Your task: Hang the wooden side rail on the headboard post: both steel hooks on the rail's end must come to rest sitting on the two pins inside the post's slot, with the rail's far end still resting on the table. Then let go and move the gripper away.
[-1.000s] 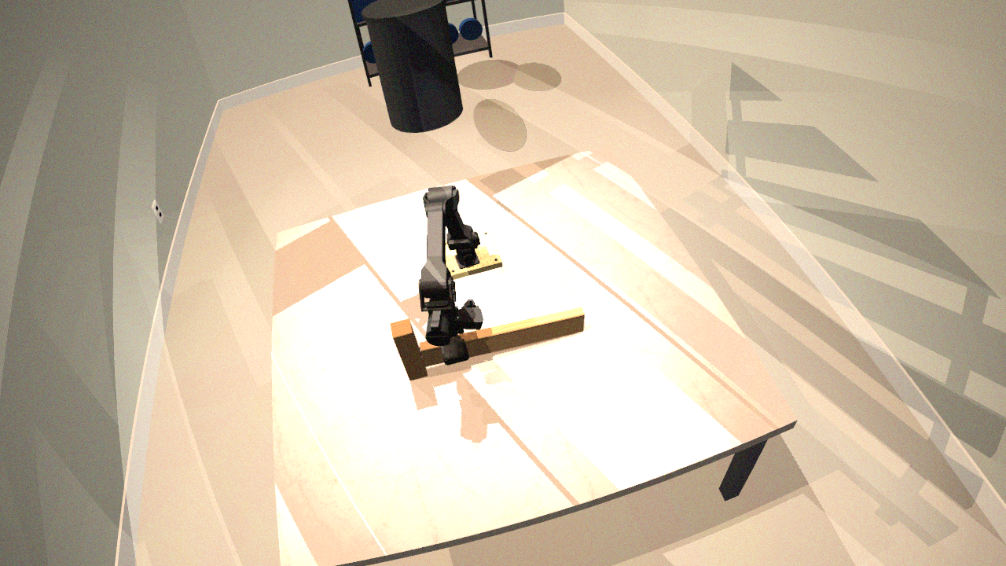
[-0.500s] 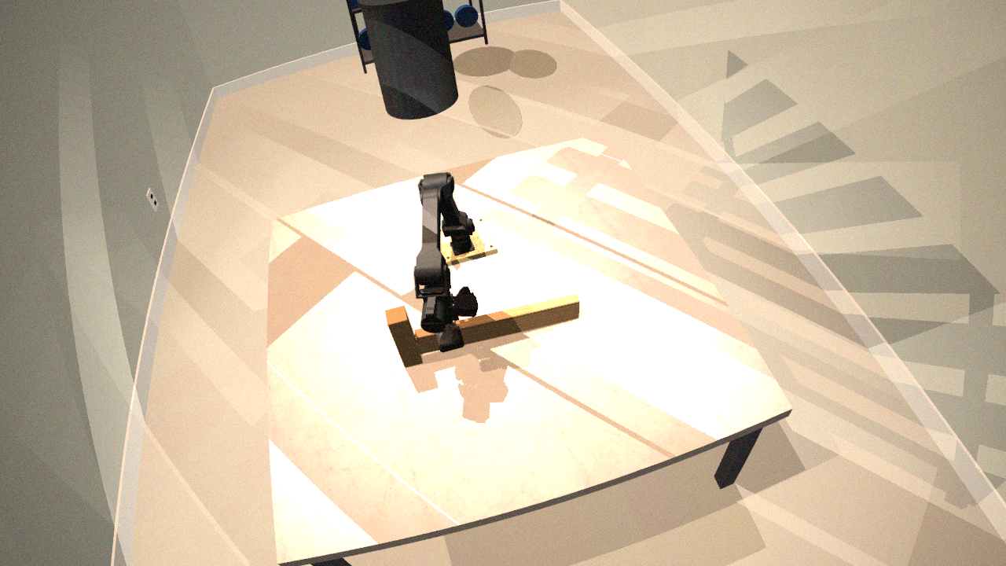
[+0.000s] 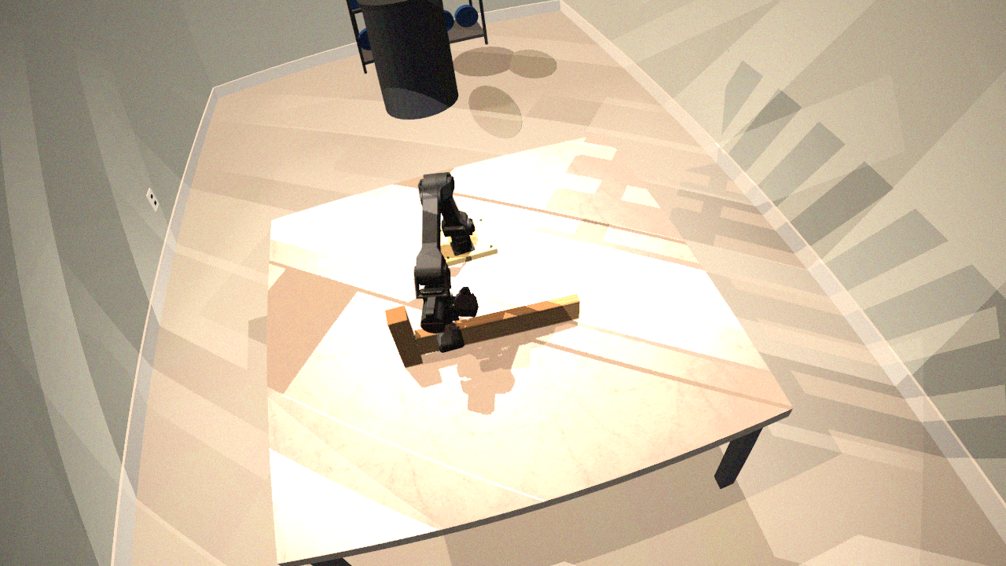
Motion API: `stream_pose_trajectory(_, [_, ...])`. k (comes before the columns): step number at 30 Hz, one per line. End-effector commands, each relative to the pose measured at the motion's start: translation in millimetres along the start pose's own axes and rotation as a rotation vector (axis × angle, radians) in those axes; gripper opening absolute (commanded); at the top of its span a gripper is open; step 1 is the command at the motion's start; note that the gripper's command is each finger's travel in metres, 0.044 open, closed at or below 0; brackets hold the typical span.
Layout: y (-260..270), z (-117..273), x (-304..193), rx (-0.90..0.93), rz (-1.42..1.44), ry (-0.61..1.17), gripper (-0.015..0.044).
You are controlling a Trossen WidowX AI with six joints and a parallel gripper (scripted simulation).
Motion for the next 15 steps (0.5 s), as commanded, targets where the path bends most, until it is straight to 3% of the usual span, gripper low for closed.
stream_pose_trajectory(1, [-0.7,0.6,-1.4,-0.006,-0.004,0.008,0.0000])
stream_pose_trajectory(15, [-0.7,-1.8,-1.4,-0.006,-0.004,0.008,0.0000])
Point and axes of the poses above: the point midway between the two fingers, 35 mm back from their tips, its own z axis back along the fingers, its own y axis across the jaws, x = y × z, the point moved 2 cm from there along z, back along the fingers, and after that the axes turned 15 degrees about z, right-handed, at the moved point
